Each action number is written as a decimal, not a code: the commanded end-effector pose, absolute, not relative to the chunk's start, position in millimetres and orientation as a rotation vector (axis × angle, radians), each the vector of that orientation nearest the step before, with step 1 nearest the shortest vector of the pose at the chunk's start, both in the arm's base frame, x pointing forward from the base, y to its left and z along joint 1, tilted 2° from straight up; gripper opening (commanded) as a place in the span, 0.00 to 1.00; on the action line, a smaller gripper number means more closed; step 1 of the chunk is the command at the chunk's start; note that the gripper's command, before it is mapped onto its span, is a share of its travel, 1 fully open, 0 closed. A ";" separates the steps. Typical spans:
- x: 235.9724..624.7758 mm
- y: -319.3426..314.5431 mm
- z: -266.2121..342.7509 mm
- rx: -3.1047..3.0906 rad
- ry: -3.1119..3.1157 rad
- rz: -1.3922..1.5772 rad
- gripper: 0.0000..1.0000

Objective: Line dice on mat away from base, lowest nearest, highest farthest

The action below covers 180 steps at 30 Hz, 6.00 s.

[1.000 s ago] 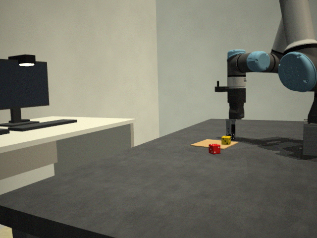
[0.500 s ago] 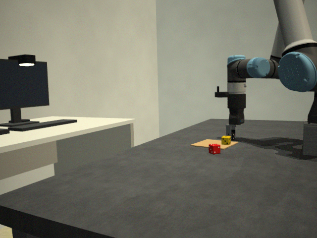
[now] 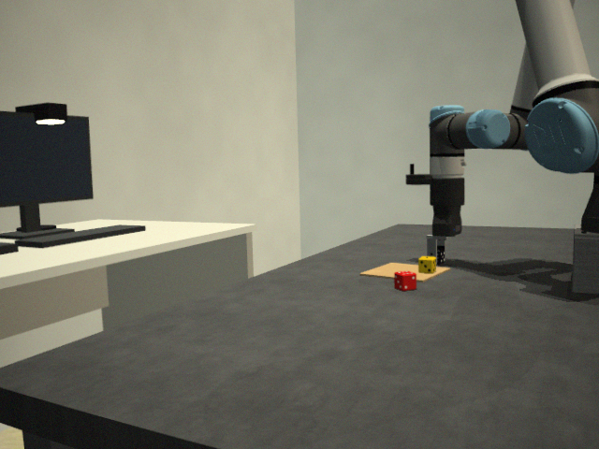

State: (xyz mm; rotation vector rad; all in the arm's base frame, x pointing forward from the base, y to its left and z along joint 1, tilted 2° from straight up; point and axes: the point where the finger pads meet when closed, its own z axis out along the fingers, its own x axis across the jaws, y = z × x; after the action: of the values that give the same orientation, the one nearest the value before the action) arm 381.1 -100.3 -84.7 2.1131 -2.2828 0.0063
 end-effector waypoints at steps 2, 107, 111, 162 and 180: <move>381.4 -100.5 -84.4 2.113 -2.283 0.008 0.87; 383.3 -98.0 15.5 2.113 -2.283 0.008 0.57; 383.3 -97.9 15.5 2.113 -2.283 0.008 0.57; 407.1 32.6 -12.4 2.286 -2.109 0.005 0.57; 406.1 31.1 -74.1 2.286 -2.109 0.005 0.57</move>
State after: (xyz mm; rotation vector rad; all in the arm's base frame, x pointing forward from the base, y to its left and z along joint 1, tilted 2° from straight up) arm 406.1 31.5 -60.5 2.2857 -2.1088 0.0025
